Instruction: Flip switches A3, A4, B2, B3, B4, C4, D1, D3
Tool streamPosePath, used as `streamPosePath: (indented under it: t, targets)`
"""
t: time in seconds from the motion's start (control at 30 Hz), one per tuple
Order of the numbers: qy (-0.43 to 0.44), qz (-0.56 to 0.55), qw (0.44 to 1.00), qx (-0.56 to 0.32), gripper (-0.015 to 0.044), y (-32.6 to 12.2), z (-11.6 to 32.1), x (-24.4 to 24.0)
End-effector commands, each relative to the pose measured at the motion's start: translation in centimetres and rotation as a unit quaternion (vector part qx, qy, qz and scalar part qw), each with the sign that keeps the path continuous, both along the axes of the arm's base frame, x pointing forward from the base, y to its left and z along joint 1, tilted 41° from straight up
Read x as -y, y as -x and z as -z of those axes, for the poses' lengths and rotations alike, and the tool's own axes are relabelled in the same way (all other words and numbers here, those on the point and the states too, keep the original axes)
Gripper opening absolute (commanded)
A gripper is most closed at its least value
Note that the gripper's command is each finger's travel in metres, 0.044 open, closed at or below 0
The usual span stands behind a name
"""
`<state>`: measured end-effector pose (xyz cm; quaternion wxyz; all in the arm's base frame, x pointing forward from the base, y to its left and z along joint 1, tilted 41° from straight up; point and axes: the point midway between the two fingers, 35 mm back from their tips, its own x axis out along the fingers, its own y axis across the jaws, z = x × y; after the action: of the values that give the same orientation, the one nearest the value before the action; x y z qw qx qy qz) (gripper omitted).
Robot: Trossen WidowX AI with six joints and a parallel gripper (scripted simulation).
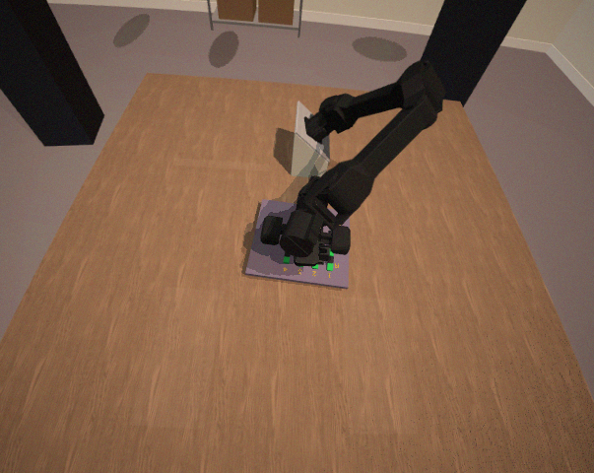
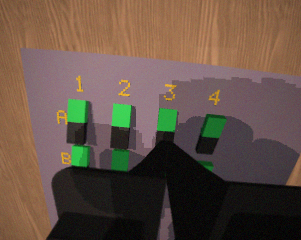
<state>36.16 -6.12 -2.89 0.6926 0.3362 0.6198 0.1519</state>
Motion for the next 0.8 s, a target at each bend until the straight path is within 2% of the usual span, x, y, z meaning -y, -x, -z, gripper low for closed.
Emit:
streamPosePath:
  t: [0.0, 0.77]
  targets:
    - [-0.002, 0.002, 1.0, -0.001, 0.0, -0.02, 0.02, -0.06]
    - [-0.002, 0.002, 1.0, -0.001, 0.0, -0.07, 0.25, -0.26]
